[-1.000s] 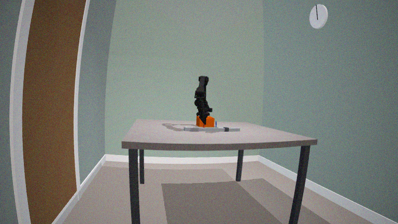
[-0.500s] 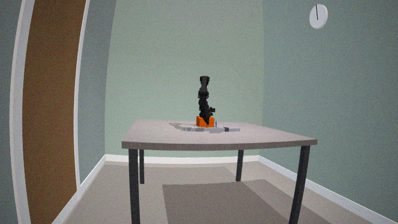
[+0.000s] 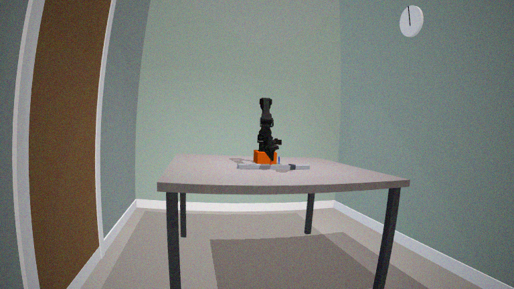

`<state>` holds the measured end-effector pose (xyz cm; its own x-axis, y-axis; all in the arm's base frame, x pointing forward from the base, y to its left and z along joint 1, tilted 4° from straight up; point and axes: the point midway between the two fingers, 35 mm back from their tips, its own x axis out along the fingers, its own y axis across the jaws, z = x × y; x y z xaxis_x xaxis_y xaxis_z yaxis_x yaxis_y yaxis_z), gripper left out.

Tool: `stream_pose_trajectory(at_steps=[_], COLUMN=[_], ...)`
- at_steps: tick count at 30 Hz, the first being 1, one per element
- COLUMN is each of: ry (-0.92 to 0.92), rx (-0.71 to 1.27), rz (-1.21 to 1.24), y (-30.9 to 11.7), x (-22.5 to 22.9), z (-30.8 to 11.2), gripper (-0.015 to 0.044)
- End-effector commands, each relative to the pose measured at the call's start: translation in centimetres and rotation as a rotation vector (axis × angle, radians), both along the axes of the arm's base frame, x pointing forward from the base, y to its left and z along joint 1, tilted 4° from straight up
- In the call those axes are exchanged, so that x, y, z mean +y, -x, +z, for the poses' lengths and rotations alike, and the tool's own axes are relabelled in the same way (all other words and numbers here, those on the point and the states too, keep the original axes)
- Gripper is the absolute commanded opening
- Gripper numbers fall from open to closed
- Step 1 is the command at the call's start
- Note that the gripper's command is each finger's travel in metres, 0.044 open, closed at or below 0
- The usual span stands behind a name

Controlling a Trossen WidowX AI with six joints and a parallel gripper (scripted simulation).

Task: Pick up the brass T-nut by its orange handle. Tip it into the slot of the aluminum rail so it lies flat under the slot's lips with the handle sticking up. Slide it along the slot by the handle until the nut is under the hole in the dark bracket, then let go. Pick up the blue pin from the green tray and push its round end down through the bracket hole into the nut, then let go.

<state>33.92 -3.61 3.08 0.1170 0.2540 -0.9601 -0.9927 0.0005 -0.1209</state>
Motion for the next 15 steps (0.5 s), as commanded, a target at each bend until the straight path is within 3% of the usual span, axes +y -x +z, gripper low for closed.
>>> stream_pose_trajectory(at_steps=[1, 15], ry=[-0.004, -0.007], rx=[0.002, 0.002], rz=[-0.004, -0.004], y=[0.1, 0.0], x=[0.7, 3.1], z=[-0.1, -0.1], gripper=[-0.0150, -0.0150])
